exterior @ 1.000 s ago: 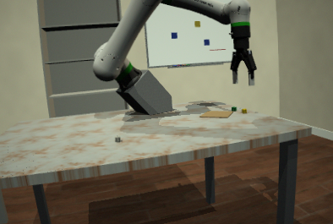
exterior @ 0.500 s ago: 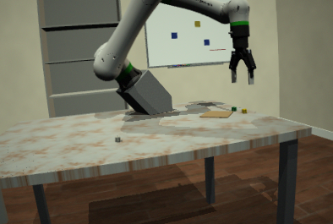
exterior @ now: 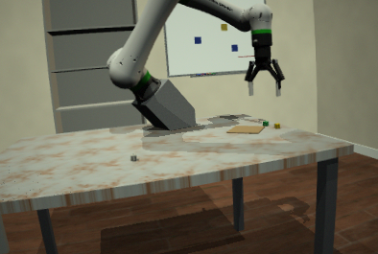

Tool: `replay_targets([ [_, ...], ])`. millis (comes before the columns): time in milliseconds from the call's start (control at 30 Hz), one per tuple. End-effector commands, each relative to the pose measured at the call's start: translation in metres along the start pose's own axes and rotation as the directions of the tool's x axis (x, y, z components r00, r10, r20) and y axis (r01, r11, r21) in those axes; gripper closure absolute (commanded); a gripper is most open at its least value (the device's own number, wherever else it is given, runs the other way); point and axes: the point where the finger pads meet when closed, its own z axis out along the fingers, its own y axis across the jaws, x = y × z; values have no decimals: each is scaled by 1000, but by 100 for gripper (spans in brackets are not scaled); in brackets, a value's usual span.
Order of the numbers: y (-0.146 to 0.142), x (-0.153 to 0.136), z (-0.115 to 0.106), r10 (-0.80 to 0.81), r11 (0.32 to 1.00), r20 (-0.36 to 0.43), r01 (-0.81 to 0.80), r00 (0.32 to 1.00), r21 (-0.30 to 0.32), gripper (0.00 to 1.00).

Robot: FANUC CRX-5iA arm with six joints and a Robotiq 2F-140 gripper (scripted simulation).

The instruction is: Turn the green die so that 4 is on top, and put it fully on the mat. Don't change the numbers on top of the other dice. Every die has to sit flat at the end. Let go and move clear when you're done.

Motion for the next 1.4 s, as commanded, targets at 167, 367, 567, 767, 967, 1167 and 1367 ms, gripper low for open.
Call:
replay_targets([
  [167, 0, 0, 0, 0, 1000, 0, 0, 1000, 0, 0],
  [367, 0, 0, 0, 19, 1000, 0, -19, 1000, 0, 0],
  [567, 0, 0, 1, 134, 991, -1, -134, 991, 0, 0],
  [767, 0, 0, 4, 377, 926, -1, -377, 926, 0, 0],
  [967, 0, 1, 6, 503, 864, -1, -503, 864, 0, 0],
  [1167, 0, 1, 9, 699, 715, -1, -699, 715, 0, 0],
  [1367, 0, 1, 12, 855, 519, -1, -855, 519, 1, 0],
])
